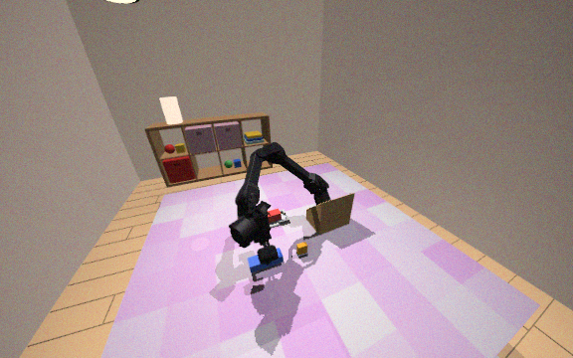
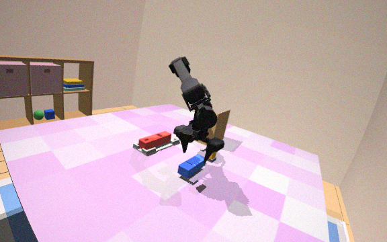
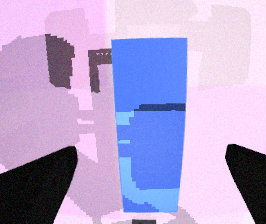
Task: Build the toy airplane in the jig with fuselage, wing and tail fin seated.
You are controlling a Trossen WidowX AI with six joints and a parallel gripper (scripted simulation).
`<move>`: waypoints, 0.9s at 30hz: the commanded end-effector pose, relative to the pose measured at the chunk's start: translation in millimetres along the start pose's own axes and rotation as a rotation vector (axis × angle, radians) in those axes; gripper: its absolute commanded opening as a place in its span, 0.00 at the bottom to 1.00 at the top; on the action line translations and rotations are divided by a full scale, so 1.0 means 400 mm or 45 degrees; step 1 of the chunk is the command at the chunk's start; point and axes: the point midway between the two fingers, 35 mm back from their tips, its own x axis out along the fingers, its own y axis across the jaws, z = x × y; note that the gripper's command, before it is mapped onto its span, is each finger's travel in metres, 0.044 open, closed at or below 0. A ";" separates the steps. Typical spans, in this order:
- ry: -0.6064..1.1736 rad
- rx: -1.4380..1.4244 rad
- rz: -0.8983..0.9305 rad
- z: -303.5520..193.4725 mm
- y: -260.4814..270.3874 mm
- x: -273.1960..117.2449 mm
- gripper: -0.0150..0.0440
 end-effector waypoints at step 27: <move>-0.002 -0.007 -0.006 -0.003 -0.001 0.113 0.96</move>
